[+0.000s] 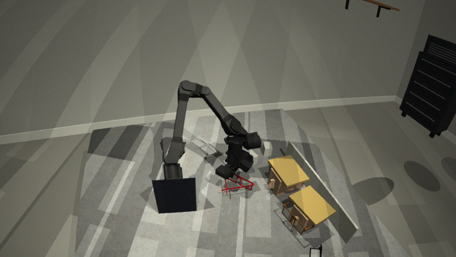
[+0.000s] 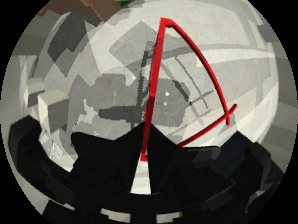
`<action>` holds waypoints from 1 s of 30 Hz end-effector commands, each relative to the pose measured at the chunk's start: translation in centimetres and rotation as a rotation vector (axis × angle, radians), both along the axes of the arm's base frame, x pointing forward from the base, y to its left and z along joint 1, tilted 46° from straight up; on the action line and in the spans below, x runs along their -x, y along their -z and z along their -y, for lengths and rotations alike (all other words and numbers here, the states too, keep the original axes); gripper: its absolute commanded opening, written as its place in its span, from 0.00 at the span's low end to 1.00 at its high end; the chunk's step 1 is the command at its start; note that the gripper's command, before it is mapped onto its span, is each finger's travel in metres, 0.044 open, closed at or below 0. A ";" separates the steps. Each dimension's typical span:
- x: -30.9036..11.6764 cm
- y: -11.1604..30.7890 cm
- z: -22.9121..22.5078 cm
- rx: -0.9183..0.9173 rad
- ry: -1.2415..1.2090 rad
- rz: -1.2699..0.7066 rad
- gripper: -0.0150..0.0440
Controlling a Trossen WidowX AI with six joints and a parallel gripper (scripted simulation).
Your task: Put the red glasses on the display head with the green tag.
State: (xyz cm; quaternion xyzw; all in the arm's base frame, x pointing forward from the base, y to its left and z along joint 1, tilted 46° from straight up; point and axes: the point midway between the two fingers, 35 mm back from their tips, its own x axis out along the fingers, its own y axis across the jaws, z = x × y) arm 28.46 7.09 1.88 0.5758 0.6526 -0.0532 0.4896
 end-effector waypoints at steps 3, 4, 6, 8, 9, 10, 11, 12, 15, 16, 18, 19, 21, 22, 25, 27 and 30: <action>-0.1 -1.6 2.0 0.009 -0.001 0.008 0.25; -0.1 -2.0 2.4 0.010 -0.001 0.008 0.25; 0.1 -2.7 3.3 0.011 -0.001 0.007 0.25; 0.2 -3.5 4.1 0.011 -0.001 0.007 0.25; 0.3 -3.9 4.5 0.010 -0.001 0.007 0.25; 0.4 -4.3 5.0 0.009 -0.002 0.006 0.25; 0.5 -4.7 5.4 0.008 -0.002 0.006 0.25; 0.6 -5.1 5.8 0.007 -0.002 0.006 0.25; 0.9 -6.2 6.9 0.002 -0.002 0.007 0.25; 1.0 -6.4 7.2 0.001 -0.002 0.007 0.25; 1.0 -6.5 7.2 0.001 -0.002 0.007 0.25; 0.9 -6.5 7.2 0.001 -0.002 0.007 0.25; 0.9 -6.5 7.2 0.003 -0.013 0.017 0.25; 0.9 -6.7 7.1 0.007 -0.026 0.030 0.25; 0.7 -7.4 6.3 0.028 -0.102 0.104 0.25; 0.6 -8.2 5.5 0.047 -0.178 0.177 0.25; 0.5 -9.3 4.3 0.076 -0.298 0.293 0.25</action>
